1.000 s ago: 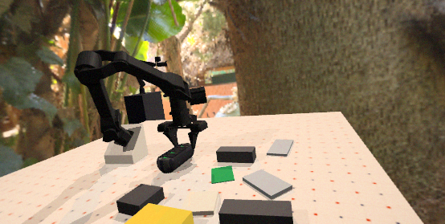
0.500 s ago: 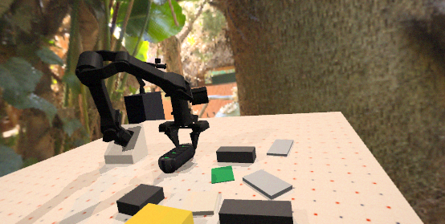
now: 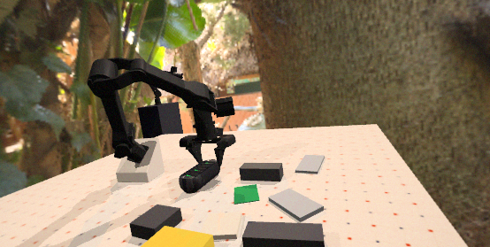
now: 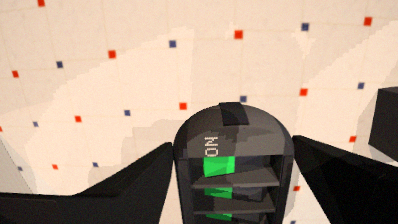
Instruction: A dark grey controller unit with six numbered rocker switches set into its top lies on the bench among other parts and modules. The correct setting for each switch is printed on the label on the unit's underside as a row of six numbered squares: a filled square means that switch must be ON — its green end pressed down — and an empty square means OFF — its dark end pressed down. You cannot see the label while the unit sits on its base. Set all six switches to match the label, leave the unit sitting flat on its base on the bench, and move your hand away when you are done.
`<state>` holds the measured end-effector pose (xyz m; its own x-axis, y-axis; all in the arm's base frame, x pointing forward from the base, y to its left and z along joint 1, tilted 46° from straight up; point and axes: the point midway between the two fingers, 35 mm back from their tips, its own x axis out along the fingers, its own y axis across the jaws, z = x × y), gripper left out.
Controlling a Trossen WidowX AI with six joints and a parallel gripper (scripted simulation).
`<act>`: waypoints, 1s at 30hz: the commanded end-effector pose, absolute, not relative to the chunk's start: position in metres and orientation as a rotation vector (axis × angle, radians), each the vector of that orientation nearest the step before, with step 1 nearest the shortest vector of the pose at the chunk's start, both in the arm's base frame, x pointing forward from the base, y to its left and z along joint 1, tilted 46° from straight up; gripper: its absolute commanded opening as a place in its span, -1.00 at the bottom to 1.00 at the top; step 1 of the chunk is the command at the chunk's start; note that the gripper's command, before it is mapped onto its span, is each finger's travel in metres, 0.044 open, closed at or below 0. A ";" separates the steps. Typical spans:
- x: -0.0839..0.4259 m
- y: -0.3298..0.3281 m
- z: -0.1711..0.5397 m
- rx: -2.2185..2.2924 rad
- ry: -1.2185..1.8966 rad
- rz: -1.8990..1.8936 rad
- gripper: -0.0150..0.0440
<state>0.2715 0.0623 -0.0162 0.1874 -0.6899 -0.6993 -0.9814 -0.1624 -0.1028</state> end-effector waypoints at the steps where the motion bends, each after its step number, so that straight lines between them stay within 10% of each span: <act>1: 0.279 0.062 -0.016 -1.927 1.560 0.684 -0.49; 14: 0.292 0.064 -0.014 -1.927 1.559 0.683 -0.49; 30: 0.279 0.091 0.012 -1.925 1.559 0.688 0.93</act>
